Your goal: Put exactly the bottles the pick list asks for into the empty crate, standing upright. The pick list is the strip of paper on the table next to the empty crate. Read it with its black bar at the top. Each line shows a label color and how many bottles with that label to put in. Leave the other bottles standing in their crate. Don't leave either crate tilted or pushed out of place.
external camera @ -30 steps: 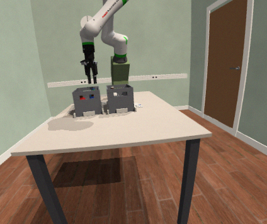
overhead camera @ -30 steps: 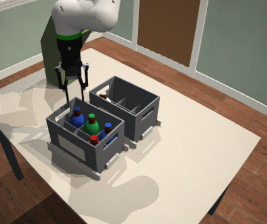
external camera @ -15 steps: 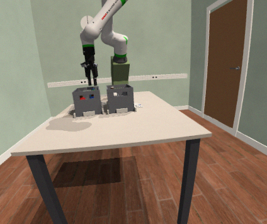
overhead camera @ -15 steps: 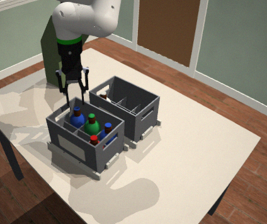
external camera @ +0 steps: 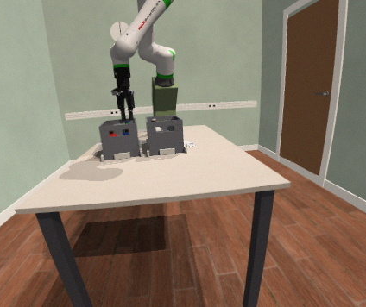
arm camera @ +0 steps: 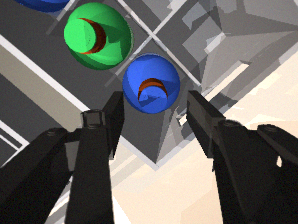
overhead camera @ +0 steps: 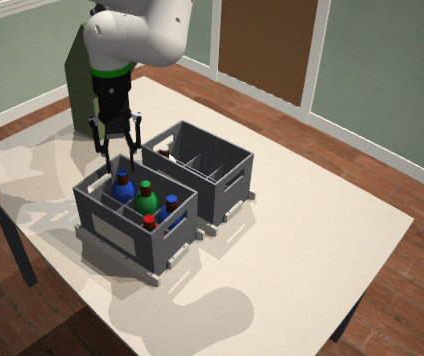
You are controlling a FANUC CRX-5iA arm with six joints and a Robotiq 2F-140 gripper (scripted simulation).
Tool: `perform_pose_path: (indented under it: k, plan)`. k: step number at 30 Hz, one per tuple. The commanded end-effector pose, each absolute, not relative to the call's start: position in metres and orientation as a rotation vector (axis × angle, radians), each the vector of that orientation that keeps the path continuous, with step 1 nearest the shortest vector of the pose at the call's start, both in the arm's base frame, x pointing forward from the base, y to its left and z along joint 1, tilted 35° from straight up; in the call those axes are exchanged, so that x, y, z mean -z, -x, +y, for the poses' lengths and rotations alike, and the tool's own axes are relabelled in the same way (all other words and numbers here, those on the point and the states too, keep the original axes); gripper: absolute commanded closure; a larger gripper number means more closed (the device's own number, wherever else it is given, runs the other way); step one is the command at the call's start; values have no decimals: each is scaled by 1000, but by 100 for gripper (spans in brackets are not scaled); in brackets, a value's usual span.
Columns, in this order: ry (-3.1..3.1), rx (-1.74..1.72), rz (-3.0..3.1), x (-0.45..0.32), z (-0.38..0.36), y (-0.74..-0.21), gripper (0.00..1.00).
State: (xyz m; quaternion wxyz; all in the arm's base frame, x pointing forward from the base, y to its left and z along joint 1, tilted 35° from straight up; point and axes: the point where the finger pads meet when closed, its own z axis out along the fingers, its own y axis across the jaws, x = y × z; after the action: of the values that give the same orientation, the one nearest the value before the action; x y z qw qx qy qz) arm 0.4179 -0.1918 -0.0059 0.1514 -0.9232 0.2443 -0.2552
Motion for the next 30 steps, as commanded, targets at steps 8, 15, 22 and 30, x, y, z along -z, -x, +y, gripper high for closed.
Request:
perform_pose_path:
  k: [8, 15, 22, 30]
  plan:
    - [2651, 734, 701, 16, -190, -425, 56]
    - [2650, 734, 701, 23, -189, -430, 56]
    - [2650, 734, 701, 31, -188, -435, 56]
    - [2650, 734, 701, 31, -188, -435, 56]
